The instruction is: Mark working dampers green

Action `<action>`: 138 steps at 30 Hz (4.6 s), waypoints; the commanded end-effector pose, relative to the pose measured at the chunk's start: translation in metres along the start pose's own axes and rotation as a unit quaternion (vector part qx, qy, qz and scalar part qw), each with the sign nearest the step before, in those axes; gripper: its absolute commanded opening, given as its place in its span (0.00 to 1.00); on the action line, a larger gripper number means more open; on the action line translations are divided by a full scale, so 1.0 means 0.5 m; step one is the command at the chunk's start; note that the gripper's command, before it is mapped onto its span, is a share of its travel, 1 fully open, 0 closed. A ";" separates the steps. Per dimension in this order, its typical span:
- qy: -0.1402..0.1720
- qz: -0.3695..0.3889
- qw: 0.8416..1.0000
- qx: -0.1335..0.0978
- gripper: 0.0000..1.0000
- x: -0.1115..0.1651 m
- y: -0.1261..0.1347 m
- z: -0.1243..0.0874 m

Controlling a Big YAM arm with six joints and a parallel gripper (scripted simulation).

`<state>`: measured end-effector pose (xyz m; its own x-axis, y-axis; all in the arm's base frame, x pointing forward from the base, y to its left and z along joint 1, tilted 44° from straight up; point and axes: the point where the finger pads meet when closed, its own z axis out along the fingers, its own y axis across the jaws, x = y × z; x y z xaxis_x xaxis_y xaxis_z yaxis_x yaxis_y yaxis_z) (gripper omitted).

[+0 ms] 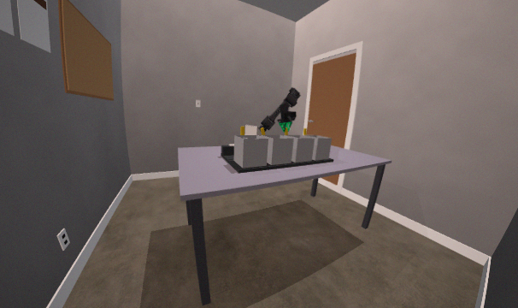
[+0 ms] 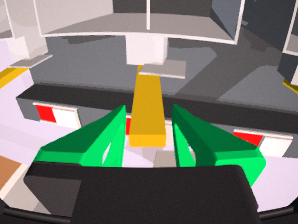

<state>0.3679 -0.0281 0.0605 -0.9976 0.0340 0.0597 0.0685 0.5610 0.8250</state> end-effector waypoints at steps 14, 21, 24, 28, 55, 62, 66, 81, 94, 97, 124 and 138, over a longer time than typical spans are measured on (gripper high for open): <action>0.006 0.004 1.000 0.002 0.36 0.000 0.012 0.028; 0.006 0.004 1.000 0.002 0.36 0.001 0.011 0.029; 0.006 0.004 1.000 0.002 0.36 0.001 0.011 0.029; 0.006 0.004 1.000 0.002 0.36 0.001 0.011 0.029; 0.006 0.003 1.000 0.003 0.17 -0.002 0.012 0.027; 0.006 0.003 1.000 0.003 0.17 -0.002 0.011 0.027; 0.006 0.003 1.000 0.003 0.17 -0.002 0.011 0.027; 0.006 0.003 1.000 0.003 0.17 -0.002 0.011 0.027; 0.000 0.001 1.000 -0.008 0.17 -0.013 -0.001 0.013; -0.005 0.001 1.000 -0.009 0.17 -0.018 -0.005 0.005; -0.006 -0.003 0.996 -0.092 0.17 -0.023 -0.039 0.008; 0.001 0.003 0.995 -0.100 0.17 -0.009 -0.039 0.021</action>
<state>0.3665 -0.0288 0.0402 -0.9971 0.0364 0.0664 0.0754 0.3979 0.9143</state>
